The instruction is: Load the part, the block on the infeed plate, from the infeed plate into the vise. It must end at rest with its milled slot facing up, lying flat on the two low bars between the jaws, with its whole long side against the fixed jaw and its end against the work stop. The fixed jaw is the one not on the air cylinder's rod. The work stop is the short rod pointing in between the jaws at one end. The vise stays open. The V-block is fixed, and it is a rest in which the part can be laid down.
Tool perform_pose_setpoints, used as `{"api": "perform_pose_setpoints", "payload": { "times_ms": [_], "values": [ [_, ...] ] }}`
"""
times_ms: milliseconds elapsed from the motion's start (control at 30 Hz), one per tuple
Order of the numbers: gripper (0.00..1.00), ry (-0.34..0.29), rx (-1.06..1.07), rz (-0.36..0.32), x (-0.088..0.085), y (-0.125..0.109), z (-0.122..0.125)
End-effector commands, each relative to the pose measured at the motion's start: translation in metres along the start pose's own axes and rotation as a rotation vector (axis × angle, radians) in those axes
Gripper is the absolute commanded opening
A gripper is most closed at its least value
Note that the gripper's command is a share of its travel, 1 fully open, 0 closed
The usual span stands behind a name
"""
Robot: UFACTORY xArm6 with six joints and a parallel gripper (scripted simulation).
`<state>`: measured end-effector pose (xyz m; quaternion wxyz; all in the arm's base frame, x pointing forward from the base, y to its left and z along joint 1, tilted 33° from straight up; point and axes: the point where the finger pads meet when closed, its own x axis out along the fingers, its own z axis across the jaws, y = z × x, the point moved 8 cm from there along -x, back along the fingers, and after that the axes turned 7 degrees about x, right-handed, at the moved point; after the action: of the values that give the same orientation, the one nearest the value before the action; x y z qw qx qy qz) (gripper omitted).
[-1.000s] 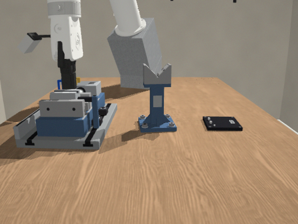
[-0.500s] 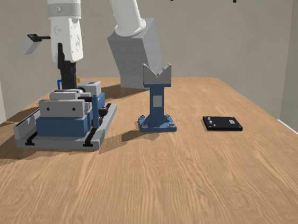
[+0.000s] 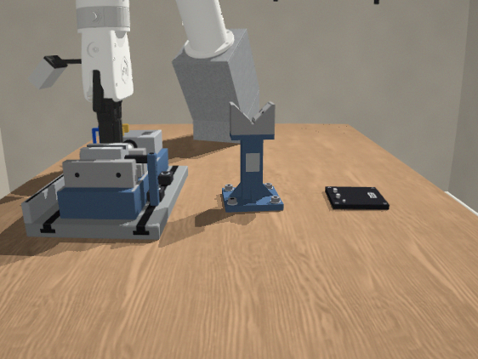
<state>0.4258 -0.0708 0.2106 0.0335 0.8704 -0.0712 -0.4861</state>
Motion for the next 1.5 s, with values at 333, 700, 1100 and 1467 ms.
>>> {"api": "perform_pose_setpoints", "payload": {
  "times_ms": [333, 700, 1100, 1467],
  "values": [
    [0.00, 0.002, 0.000, 0.000, -0.0007, 0.0000, -0.0009],
    [0.00, 0.002, 0.000, 0.000, -0.0007, 0.0000, -0.0012],
    [0.00, 0.002, 0.000, 0.000, -0.0007, -0.0002, -0.0026],
    [0.00, 0.002, 0.000, 0.000, -0.0007, -0.0004, -0.0047]
  ]
}}
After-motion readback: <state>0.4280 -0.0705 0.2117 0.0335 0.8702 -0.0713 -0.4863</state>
